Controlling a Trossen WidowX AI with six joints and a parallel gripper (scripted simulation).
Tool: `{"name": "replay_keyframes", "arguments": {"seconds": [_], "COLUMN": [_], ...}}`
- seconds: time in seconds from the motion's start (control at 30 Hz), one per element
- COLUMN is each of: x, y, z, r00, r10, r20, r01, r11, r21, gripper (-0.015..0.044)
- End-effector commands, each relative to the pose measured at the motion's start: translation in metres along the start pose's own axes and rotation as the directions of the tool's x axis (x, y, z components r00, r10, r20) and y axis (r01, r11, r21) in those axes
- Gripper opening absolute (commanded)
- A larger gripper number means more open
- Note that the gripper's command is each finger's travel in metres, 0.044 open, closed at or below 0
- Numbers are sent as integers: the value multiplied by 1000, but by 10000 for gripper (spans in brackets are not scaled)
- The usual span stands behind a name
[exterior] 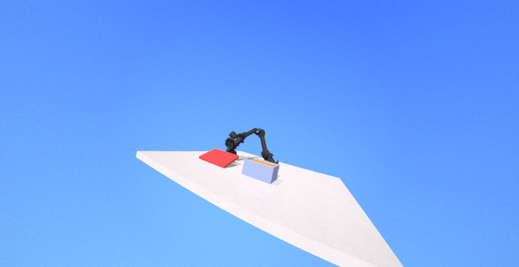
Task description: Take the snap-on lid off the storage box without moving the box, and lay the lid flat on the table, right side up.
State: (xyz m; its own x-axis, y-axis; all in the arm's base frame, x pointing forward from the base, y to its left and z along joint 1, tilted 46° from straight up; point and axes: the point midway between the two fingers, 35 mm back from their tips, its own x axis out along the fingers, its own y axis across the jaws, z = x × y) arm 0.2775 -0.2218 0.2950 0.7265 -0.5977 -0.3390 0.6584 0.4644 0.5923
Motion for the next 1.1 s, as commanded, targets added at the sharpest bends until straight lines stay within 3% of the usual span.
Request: {"name": "replay_keyframes", "arguments": {"seconds": [0.0, 0.17, 0.5, 0.57, 0.77, 1.07], "x": [7, 10, 2, 2, -6, -20], "y": [-9, -12, -3, -3, -10, -22], "z": [-4, -4, 1, 1, 0, 0], "r00": [1000, 1000, 1000, 1000, 1000, 1000], "r10": [-21, -21, -21, -21, -21, -22], "r20": [-13, -13, -13, -13, -13, -13], "r01": [21, 21, 21, 21, 21, 22], "r11": [1000, 1000, 1000, 1000, 1000, 1000], "r21": [0, -1, 0, 0, -1, -2], "gripper": [0, 0, 263, 275, 433, 440]}}
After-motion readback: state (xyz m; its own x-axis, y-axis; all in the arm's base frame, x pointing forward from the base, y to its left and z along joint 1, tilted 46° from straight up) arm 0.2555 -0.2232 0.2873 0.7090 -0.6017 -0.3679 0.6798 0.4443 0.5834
